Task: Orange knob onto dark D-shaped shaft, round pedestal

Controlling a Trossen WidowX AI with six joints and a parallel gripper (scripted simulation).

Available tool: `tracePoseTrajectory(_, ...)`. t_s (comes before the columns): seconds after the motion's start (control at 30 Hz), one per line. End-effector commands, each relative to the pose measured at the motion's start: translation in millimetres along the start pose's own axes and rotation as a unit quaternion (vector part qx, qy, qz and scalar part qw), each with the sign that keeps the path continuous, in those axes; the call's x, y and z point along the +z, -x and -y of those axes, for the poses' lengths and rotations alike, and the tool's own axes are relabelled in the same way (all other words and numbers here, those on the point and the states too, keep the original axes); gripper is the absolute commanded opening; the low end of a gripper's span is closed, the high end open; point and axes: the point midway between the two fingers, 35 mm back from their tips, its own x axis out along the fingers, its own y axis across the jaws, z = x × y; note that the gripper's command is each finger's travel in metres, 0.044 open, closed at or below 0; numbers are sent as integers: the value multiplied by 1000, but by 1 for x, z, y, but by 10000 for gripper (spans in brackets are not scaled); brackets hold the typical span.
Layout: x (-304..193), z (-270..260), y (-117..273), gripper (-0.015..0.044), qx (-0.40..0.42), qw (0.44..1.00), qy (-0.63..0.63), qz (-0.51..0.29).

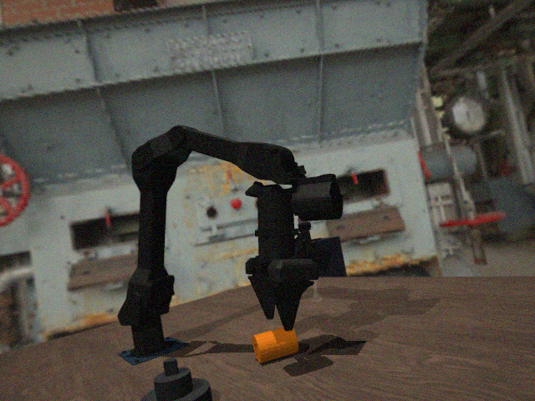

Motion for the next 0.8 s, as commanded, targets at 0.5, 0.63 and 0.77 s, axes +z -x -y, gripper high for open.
tracePoseTrajectory(0.5,4,-1,-33,440,1,1000,2,-4)
tracePoseTrajectory(0.63,5,-1,-37,440,1,1000,2,-4)
tracePoseTrajectory(0.77,5,-1,-37,335,1,1000,2,-4)
